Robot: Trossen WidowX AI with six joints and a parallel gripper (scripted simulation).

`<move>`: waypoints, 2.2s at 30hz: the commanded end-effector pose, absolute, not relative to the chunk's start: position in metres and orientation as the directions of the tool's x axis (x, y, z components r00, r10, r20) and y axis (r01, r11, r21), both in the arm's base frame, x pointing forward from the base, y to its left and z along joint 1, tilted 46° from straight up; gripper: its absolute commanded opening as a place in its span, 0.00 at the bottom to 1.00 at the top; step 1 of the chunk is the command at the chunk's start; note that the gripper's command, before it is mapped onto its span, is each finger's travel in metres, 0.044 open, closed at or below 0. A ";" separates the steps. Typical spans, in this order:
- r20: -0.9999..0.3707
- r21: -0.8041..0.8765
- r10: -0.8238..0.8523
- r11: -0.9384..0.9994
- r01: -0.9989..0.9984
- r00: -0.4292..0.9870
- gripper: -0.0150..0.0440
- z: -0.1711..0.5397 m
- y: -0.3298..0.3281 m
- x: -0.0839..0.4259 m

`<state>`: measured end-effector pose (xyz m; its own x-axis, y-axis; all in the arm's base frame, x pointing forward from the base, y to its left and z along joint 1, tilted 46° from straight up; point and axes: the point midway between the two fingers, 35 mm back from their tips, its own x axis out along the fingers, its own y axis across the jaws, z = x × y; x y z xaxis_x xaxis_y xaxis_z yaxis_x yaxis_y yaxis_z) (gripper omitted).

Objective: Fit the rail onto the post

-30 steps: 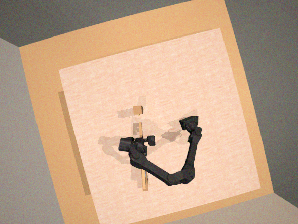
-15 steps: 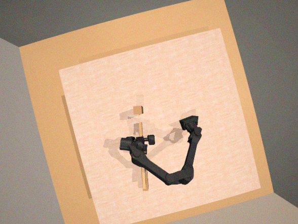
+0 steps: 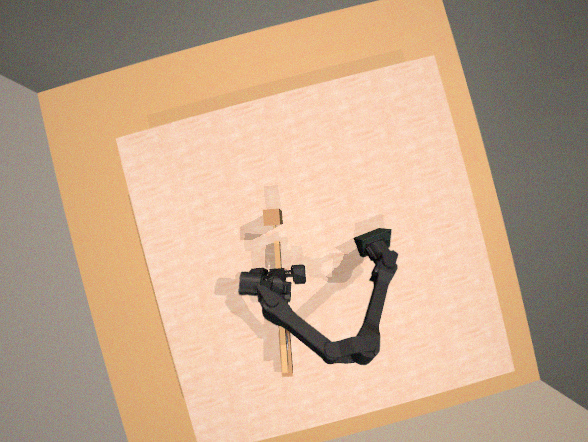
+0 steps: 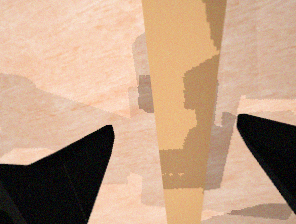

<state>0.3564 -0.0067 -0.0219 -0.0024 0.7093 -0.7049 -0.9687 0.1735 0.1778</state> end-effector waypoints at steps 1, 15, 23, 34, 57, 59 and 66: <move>-0.702 0.181 0.712 0.178 -0.967 0.000 0.87 -0.023 -0.005 0.356; -0.702 0.181 0.712 0.178 -0.967 0.000 0.34 -0.023 -0.005 0.356; -0.702 0.181 0.712 0.178 -0.967 0.000 0.25 -0.023 -0.005 0.356; -0.702 0.181 0.712 0.178 -0.967 0.000 0.25 -0.022 -0.007 0.356; -0.702 0.180 0.712 0.178 -0.967 0.000 0.25 -0.015 -0.016 0.359; -0.702 0.180 0.712 0.178 -0.967 0.000 0.25 -0.014 -0.016 0.359; -0.703 0.180 0.712 0.178 -0.967 0.000 0.25 -0.012 -0.019 0.360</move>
